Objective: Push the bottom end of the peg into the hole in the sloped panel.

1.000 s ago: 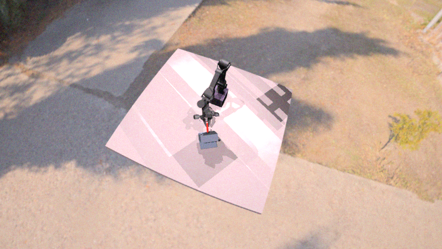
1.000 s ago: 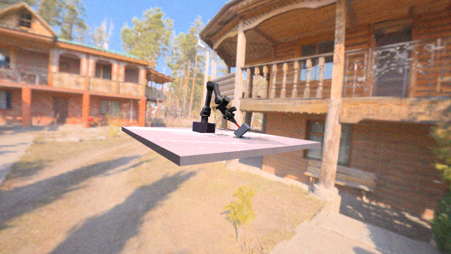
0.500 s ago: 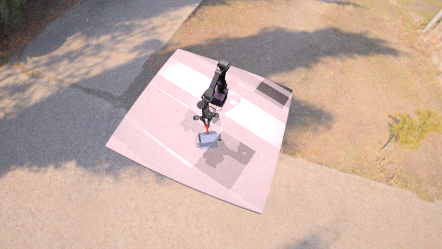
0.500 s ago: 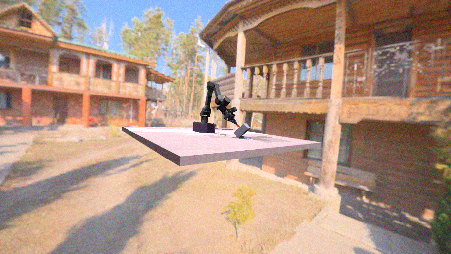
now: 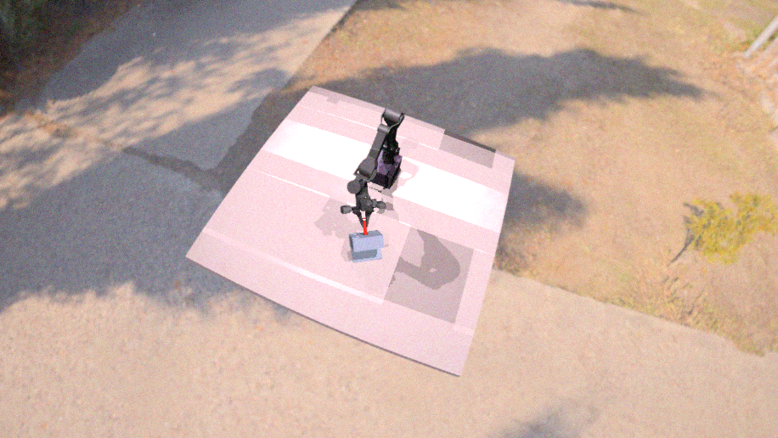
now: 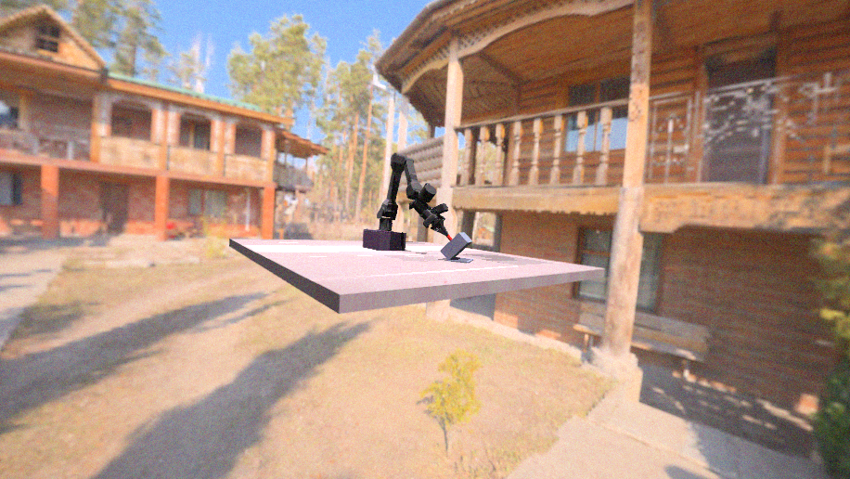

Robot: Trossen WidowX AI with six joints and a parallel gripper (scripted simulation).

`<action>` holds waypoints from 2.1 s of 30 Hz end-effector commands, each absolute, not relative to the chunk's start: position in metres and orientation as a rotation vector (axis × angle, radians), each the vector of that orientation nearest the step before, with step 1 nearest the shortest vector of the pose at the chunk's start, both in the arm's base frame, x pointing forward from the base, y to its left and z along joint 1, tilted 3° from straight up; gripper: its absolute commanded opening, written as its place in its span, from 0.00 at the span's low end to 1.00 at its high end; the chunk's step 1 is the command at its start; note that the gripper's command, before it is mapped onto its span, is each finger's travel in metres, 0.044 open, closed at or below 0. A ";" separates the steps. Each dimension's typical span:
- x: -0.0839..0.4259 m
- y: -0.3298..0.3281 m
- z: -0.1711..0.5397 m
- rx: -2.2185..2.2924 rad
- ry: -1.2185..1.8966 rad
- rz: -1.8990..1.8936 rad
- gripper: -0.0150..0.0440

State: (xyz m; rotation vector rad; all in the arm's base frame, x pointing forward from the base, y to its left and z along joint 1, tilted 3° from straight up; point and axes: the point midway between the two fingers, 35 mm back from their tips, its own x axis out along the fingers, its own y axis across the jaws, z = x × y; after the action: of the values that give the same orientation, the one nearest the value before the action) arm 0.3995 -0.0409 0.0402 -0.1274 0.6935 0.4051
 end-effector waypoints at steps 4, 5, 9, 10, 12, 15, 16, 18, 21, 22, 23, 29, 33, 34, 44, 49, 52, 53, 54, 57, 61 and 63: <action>0.404 -0.041 0.037 -0.127 0.695 0.400 0.25; 0.404 -0.041 0.036 -0.127 0.695 0.400 0.25; 0.406 -0.040 0.035 -0.127 0.695 0.400 0.25; 0.406 -0.039 0.034 -0.127 0.695 0.400 0.25; 0.407 -0.039 0.034 -0.127 0.695 0.400 0.25; 0.409 -0.038 0.032 -0.127 0.694 0.400 0.25; 0.409 -0.038 0.032 -0.127 0.694 0.400 0.25; 0.410 -0.038 0.031 -0.127 0.694 0.400 0.25; 0.411 -0.038 0.031 -0.127 0.694 0.400 0.25; 0.411 -0.037 0.030 -0.127 0.694 0.400 0.25; 0.412 -0.037 0.030 -0.127 0.694 0.400 0.25; 0.413 -0.037 0.030 -0.127 0.694 0.400 0.25; 0.411 -0.036 0.030 -0.126 0.695 0.406 0.25; 0.411 -0.036 0.030 -0.126 0.695 0.406 0.25; 0.411 -0.036 0.030 -0.126 0.695 0.406 0.52; 0.411 -0.036 0.030 -0.126 0.695 0.406 0.74; 0.410 -0.036 0.030 -0.126 0.695 0.406 0.88; 0.410 -0.037 0.031 -0.126 0.695 0.406 0.92; 0.409 -0.037 0.031 -0.126 0.695 0.405 0.97; 0.407 -0.039 0.034 -0.127 0.696 0.405 1.00; 0.404 -0.041 0.038 -0.127 0.696 0.404 1.00; 0.402 -0.042 0.040 -0.127 0.697 0.404 1.00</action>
State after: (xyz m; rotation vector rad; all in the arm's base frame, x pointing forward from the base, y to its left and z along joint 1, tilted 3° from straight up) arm 0.4056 -0.0419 0.0369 -0.1268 0.6978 0.3992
